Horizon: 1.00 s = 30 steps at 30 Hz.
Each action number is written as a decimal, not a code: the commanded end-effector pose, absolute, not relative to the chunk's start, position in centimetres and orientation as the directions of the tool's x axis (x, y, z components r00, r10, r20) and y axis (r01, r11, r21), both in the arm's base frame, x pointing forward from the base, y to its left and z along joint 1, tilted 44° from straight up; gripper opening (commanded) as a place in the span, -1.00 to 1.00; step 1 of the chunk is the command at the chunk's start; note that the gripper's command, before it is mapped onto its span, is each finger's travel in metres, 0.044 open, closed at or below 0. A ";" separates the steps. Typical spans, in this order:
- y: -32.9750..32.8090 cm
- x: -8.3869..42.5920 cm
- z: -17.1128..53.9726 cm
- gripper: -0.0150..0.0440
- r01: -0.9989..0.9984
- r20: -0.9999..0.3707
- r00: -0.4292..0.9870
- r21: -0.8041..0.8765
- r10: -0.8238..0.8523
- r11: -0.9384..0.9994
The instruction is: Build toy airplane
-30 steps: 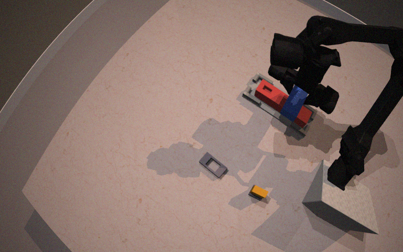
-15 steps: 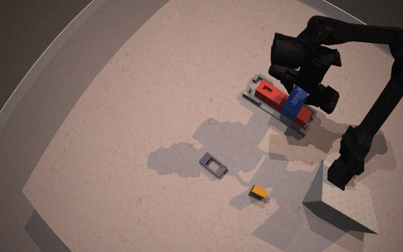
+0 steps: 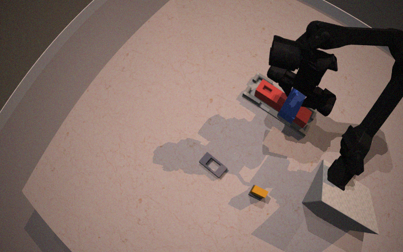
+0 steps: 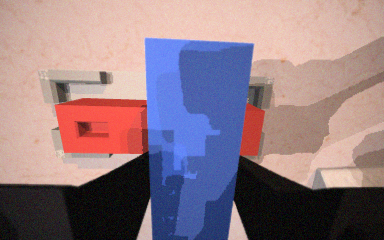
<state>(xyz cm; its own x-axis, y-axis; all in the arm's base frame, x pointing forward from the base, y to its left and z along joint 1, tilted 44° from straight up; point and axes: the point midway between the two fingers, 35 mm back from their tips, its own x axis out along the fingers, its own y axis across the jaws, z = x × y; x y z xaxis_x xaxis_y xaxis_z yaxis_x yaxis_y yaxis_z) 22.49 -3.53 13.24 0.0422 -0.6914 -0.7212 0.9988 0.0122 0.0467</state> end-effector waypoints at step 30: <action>-5.1 22.5 11.8 0.06 0.999 -0.720 0.041 0.046 -0.693 0.011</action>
